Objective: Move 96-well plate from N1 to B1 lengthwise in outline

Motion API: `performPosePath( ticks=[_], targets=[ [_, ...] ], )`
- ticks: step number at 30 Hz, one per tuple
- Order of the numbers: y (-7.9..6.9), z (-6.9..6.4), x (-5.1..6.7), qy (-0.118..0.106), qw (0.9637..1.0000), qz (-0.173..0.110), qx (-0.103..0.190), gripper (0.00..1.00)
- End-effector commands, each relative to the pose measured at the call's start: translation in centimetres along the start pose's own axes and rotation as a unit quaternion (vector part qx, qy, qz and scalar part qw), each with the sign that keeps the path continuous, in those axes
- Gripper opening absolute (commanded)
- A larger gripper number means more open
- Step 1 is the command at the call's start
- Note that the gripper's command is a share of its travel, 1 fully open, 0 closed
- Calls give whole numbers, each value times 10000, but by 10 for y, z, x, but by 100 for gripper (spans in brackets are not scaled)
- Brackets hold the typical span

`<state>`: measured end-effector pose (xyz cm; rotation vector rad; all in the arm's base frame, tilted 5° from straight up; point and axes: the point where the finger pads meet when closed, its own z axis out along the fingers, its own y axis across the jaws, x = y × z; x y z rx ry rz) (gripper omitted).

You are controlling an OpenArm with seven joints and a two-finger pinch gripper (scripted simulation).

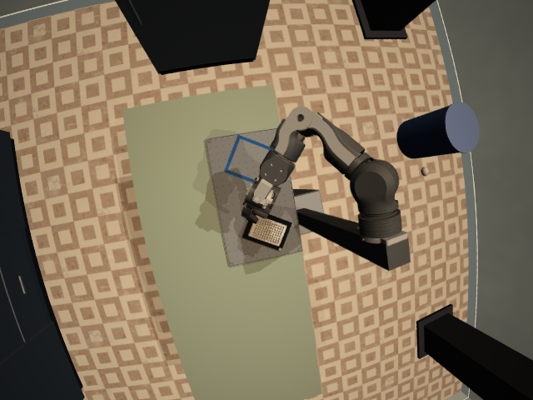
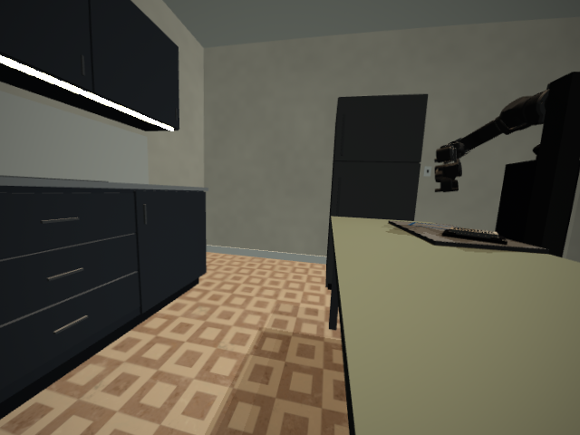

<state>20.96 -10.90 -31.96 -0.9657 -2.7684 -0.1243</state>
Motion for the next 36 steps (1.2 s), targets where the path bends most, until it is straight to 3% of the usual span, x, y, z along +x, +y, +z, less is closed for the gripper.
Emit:
performPosePath(
  ticks=[1, 24, 29, 31, 36],
  targets=[
    [1, -1, 0, -8, 10000, -2, -14, 100],
    [1, -1, 0, -8, 10000, -2, -14, 100],
    [31, 17, 27, -785, 9960, -412, -137, 83],
    [31, 17, 27, -785, 9960, -412, -137, 77],
    [31, 17, 27, -785, 9960, -412, -137, 77]
  ],
)
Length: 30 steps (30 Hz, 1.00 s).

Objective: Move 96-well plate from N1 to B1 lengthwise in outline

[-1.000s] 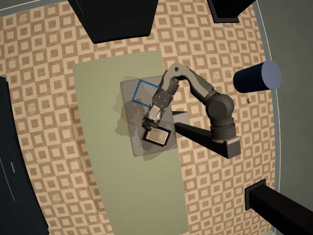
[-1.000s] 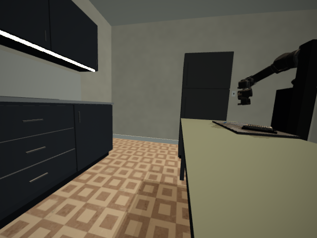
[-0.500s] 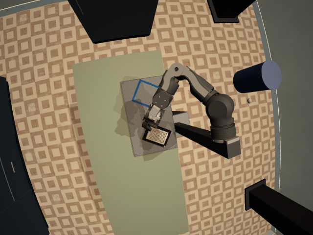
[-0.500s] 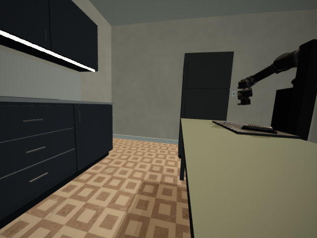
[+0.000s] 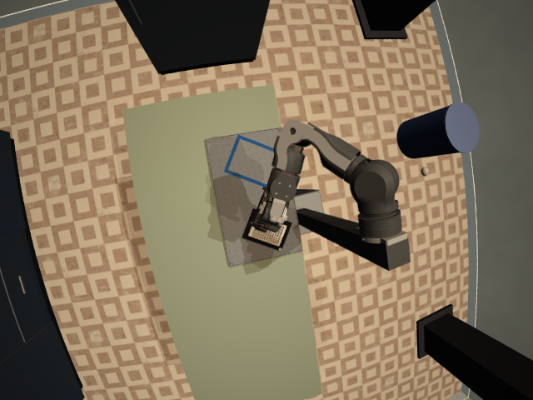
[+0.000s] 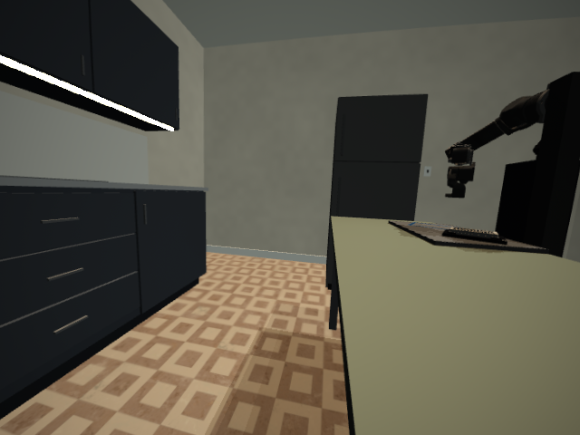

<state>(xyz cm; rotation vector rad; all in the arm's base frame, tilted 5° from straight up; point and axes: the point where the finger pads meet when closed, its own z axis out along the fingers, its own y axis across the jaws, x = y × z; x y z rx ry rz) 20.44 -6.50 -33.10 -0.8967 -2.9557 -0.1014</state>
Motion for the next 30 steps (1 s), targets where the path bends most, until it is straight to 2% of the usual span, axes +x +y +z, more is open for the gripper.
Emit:
performPosePath(
  ticks=[1, 5, 10, 22, 27, 30],
  targets=[
    [0, -1, -1, -23, 10000, 20, -14, 77],
    [0, -1, -1, -23, 10000, 20, -14, 77],
    [33, 13, 27, -21, 10000, 19, -15, 77],
    [33, 13, 27, -21, 10000, 19, -15, 77],
    [67, 28, 55, -18, 10000, 19, -16, 77],
    [67, 28, 55, -18, 10000, 19, -16, 77]
  ],
)
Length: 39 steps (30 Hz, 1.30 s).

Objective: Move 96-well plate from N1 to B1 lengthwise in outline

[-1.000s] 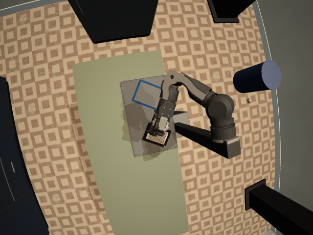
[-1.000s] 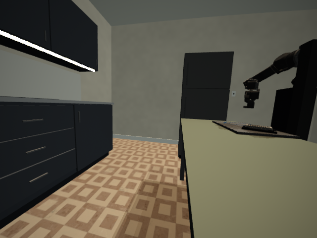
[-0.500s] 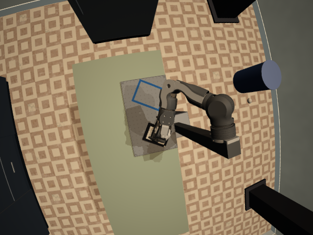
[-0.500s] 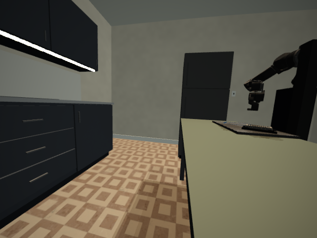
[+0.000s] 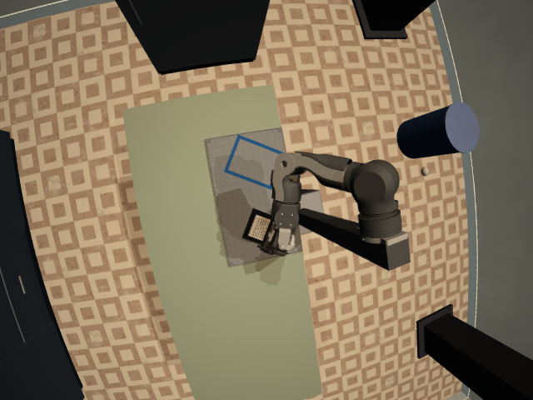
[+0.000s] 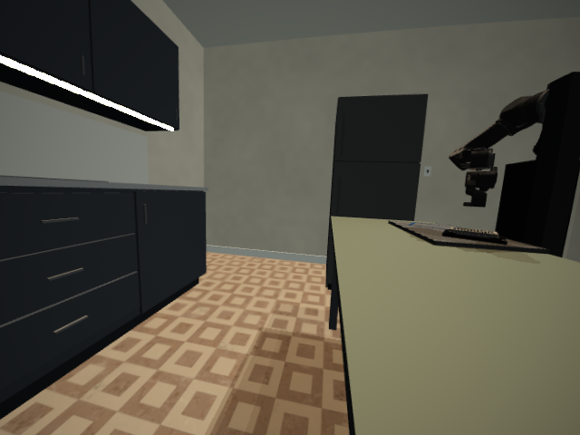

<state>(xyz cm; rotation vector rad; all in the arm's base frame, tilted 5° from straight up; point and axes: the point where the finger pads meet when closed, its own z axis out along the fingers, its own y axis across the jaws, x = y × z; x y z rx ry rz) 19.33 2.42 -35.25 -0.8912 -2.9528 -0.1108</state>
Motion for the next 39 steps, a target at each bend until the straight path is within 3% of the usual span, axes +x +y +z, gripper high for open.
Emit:
performPosePath(
  ticks=[1, 9, 14, 39],
  targets=[
    [0, -1, -3, -47, 10000, 33, 7, 77],
    [0, -1, -3, -47, 10000, 33, 7, 77],
    [19, 8, 13, -44, 10000, 33, 7, 77],
    [16, 7, 10, -43, 10000, 33, 7, 77]
  ],
)
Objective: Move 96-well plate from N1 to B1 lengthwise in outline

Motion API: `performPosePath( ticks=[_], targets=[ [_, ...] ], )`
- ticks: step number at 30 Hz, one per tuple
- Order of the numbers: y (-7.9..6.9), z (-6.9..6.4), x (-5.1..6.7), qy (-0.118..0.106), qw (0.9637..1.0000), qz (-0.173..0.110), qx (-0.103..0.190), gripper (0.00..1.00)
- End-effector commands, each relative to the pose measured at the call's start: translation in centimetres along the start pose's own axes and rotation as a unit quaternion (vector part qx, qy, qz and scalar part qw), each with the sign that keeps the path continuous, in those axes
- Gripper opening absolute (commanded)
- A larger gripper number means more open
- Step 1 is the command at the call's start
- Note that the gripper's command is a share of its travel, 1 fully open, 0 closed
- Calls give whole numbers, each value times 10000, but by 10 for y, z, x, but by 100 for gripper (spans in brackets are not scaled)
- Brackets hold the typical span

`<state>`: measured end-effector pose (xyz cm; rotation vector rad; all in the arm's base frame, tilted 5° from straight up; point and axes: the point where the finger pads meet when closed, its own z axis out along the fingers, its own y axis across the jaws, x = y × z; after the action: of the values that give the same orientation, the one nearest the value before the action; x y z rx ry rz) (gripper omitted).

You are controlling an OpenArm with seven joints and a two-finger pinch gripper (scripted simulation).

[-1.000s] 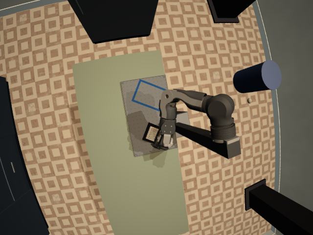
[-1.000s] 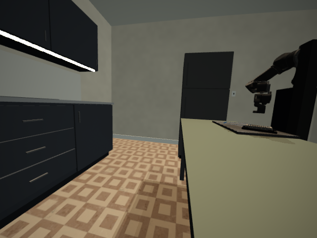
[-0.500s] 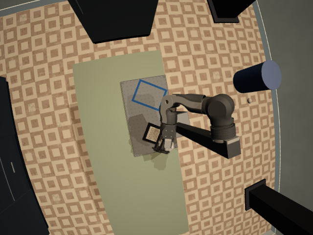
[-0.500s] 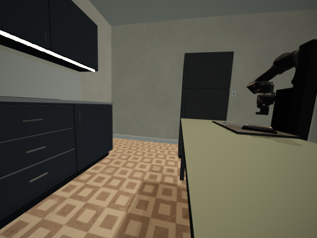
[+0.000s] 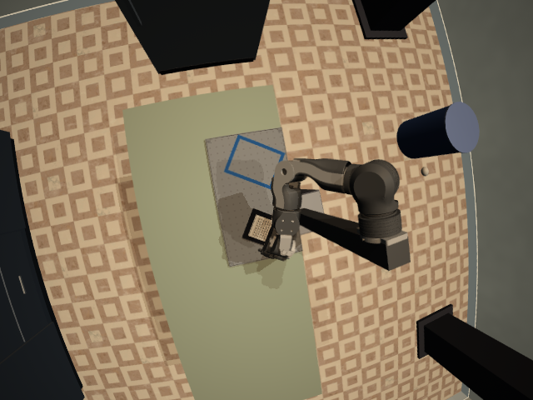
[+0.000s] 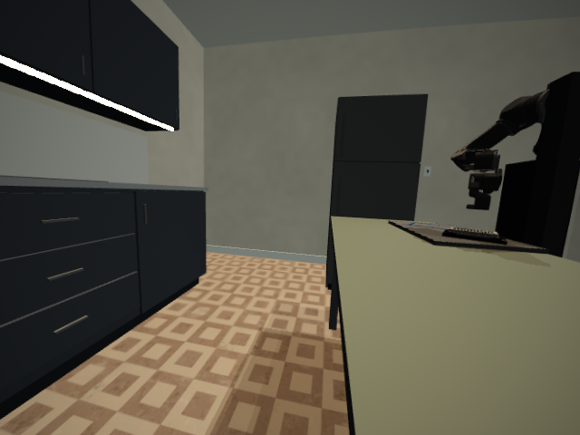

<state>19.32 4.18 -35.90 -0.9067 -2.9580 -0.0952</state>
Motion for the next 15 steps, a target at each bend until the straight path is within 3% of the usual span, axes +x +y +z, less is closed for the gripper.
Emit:
performPosePath(
  ticks=[1, 15],
  targets=[
    [1, -2, 1, 16, 10000, -10, -28, 77],
    [1, -1, 0, 0, 10000, -1, -16, 77]
  ],
)
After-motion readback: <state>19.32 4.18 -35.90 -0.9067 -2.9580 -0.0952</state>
